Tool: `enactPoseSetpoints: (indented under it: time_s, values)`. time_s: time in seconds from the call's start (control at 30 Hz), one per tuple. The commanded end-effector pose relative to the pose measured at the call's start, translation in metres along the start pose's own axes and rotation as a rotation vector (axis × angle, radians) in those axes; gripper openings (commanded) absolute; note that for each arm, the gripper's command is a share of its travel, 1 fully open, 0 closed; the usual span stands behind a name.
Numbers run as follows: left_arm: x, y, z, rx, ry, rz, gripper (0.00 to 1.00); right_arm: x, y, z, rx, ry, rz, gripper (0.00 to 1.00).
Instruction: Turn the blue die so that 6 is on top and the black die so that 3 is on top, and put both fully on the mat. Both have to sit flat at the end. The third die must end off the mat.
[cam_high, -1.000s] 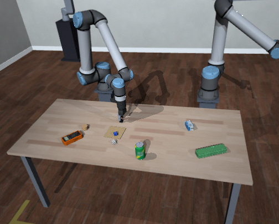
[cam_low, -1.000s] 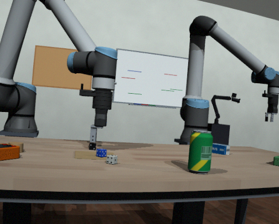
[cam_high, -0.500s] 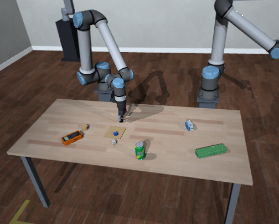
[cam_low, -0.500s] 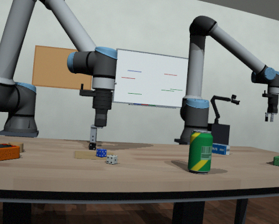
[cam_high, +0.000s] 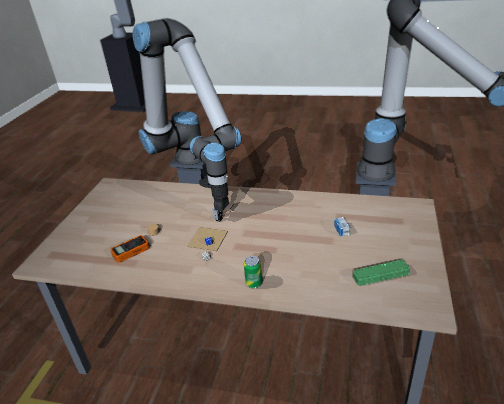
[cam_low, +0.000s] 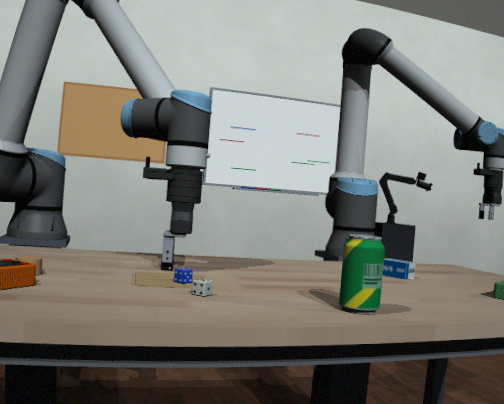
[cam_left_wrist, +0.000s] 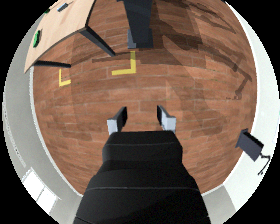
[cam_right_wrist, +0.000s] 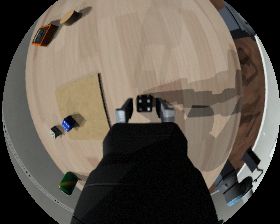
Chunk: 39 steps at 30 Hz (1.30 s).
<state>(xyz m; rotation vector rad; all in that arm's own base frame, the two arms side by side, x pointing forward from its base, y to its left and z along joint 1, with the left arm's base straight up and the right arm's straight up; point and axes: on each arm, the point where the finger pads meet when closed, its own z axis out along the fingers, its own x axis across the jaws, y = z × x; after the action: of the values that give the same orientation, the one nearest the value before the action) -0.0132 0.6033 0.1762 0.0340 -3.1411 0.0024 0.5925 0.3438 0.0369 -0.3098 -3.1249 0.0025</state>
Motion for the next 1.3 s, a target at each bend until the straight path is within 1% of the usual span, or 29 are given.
enactPoseSetpoints:
  time_s: [0.0,0.23,1.0,1.03,1.27]
  values:
    - [-0.0002,0.0006,-0.0008,-0.002,0.000,0.000,1.00,-0.0006,0.0007,0.0079,-0.002,-0.001,0.000,0.79]
    - [-0.0002,0.0006,-0.0008,-0.002,0.000,0.000,1.00,-0.0006,0.0007,0.0148,-0.002,-0.001,0.000,0.79]
    - [-0.0002,0.0006,-0.0008,-0.002,0.000,0.000,1.00,-0.0006,0.0007,0.0154,-0.002,-0.001,0.000,0.79]
    - [-0.0002,0.0006,-0.0008,-0.002,0.000,0.000,1.00,-0.0006,0.0007,0.0154,-0.002,-0.001,0.000,0.49]
    - [-0.0002,0.0006,-0.0008,-0.002,0.000,0.000,1.00,-0.0006,0.0007,0.0154,-0.002,-0.001,0.000,0.49]
